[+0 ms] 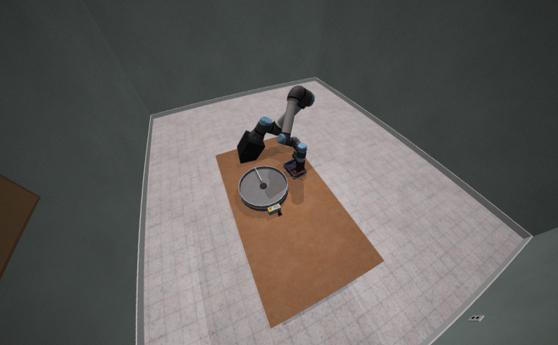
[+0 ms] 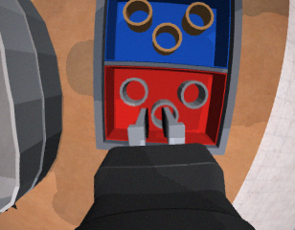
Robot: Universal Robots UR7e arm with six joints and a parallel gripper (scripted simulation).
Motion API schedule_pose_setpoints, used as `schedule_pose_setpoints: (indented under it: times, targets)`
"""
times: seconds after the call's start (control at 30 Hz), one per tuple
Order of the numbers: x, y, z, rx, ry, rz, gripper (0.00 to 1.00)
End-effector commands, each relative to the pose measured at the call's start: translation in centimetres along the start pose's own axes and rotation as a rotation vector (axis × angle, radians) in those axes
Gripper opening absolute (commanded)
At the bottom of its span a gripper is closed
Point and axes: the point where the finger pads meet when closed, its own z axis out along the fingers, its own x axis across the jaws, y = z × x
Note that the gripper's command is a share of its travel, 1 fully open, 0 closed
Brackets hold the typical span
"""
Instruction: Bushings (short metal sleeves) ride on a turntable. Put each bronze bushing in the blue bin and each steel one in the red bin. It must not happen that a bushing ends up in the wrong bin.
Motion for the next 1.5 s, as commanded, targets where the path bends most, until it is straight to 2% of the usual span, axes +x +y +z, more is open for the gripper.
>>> schedule_pose_setpoints:
  times: [0.0, 0.87, 1.03, 1.2, 1.37, 1.47]
  targets:
    - [0.0, 0.0, -0.2, -0.001, 0.000, 0.000, 0.42]
    - [0.0, 0.0, -0.8, -0.001, 0.000, 0.000, 0.42]
    - [0.0, 0.0, -5.7, -0.001, 0.000, 0.000, 0.42]
    - [0.0, 0.0, -5.7, -0.001, 0.000, 0.000, 0.42]
    - [0.0, 0.0, -10.7, -0.001, 0.000, 0.000, 0.42]
    - [0.0, 0.0, -10.7, -0.001, 0.000, 0.000, 0.42]
